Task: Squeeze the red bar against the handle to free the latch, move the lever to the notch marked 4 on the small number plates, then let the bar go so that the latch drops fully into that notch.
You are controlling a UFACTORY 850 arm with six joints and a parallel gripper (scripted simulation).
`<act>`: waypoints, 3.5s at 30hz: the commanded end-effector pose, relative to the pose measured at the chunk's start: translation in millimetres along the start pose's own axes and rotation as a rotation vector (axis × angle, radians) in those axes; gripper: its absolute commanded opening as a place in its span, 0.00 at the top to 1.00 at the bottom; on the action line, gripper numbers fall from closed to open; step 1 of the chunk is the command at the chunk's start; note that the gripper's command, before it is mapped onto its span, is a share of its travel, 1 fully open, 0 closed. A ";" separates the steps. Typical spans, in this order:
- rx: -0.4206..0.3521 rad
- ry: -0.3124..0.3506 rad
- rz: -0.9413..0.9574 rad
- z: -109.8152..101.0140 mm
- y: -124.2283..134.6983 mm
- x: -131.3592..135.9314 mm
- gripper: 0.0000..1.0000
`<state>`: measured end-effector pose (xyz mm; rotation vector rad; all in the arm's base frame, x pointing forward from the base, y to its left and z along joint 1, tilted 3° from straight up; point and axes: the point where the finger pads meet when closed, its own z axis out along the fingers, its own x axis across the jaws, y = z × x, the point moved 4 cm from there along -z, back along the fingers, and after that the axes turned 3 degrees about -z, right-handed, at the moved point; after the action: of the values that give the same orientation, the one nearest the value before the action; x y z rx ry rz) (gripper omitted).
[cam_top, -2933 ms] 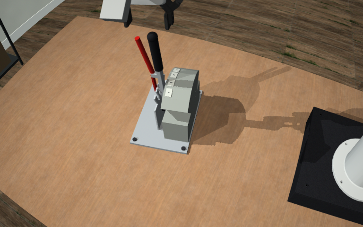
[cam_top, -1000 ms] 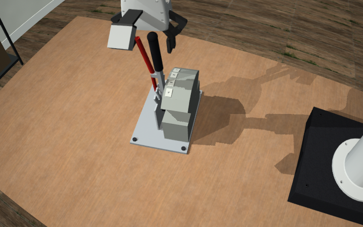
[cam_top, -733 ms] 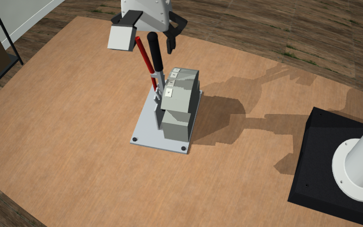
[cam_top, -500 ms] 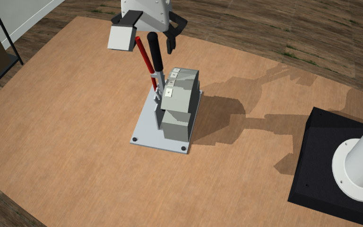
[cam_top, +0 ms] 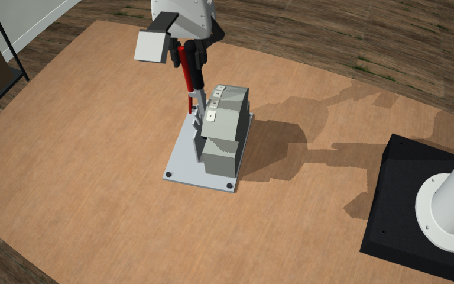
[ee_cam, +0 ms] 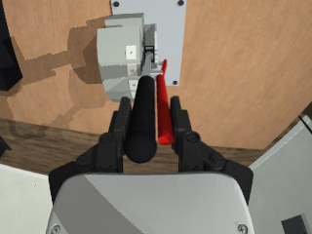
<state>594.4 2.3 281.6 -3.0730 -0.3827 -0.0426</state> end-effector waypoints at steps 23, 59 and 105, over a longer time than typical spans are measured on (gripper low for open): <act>0.000 0.001 0.000 0.8 0.0 0.4 1.00; 0.000 0.001 0.000 6.4 -29.2 2.0 1.00; 0.000 0.001 0.000 18.2 -64.8 3.9 0.01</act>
<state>582.2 67.4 265.9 -3.0727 -0.3830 -0.0429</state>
